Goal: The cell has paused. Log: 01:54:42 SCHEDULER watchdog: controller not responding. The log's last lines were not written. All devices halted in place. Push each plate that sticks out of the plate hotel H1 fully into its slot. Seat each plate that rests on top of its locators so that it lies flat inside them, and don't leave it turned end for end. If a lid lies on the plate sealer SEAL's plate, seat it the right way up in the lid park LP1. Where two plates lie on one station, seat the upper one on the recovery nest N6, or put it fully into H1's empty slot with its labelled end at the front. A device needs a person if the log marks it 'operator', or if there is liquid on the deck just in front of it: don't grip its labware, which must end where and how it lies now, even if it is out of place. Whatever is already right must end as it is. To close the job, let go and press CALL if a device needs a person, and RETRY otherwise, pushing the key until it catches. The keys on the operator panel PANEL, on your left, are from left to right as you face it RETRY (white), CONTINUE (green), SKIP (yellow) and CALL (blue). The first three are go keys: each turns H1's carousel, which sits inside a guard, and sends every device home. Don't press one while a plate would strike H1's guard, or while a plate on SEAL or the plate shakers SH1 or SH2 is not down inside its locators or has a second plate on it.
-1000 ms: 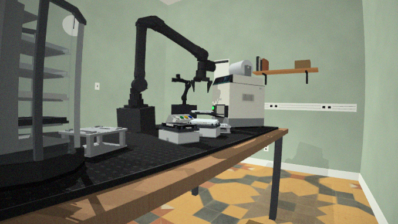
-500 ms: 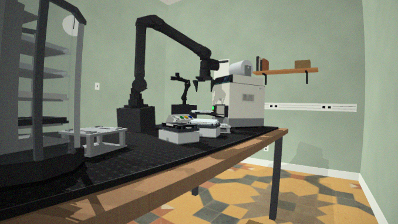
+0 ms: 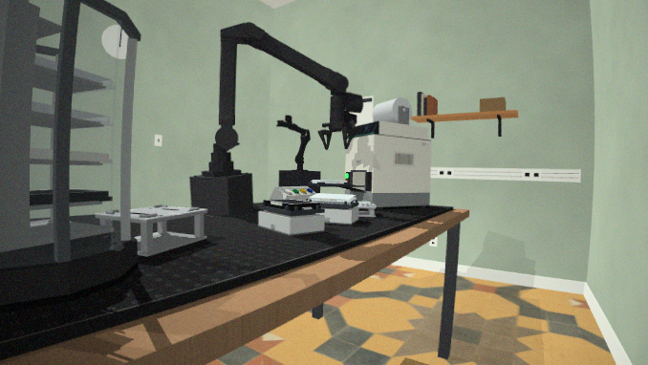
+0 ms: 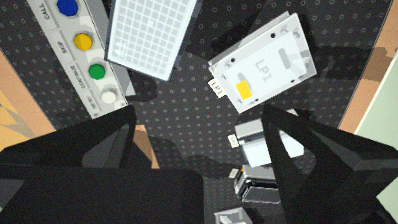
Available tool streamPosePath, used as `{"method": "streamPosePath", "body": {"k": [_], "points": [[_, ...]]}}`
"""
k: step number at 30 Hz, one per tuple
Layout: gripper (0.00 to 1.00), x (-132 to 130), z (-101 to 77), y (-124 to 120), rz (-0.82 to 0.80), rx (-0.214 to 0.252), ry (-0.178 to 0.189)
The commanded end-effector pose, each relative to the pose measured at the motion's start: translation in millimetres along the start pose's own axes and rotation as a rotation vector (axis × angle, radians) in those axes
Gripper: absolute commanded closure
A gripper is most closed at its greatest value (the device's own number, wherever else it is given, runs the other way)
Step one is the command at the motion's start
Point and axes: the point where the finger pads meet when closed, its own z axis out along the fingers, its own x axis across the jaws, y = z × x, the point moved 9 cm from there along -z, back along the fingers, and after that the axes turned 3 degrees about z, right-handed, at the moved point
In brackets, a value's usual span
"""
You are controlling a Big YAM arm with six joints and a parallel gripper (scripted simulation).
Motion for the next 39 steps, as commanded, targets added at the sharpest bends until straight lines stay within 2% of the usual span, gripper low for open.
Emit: {"method": "streamPosePath", "body": {"k": [1,2,5,9,15,17,19,21,24,29,34,35,39], "points": [[0.00,-6,-28.4,15,0.105,-0.054,-0.037],[0.00,-16,-26.9,9,0.156,-0.051,-0.034],[0.00,-24,-24.5,6,0.258,-0.046,-0.030],[0.00,-15,-25.5,11,0.367,-0.050,-0.028],[0.00,-18,-25.2,10,0.574,-0.052,-0.023],[0.00,-18,-25.2,10,0.574,-0.052,-0.023],[0.00,-18,-25.2,10,0.641,-0.053,-0.021],[0.00,-29,-33.2,-1,0.726,-0.073,-0.024],[0.00,-36,-33.1,-8,0.826,-0.076,-0.022],[0.00,-39,-12.6,-31,0.988,-0.023,-0.012],[0.00,-46,-12.1,-38,0.990,-0.022,-0.012],[0.00,-47,-17.5,-35,0.980,-0.037,-0.013],[0.00,-58,-13.1,-49,0.969,-0.025,-0.013]]}}
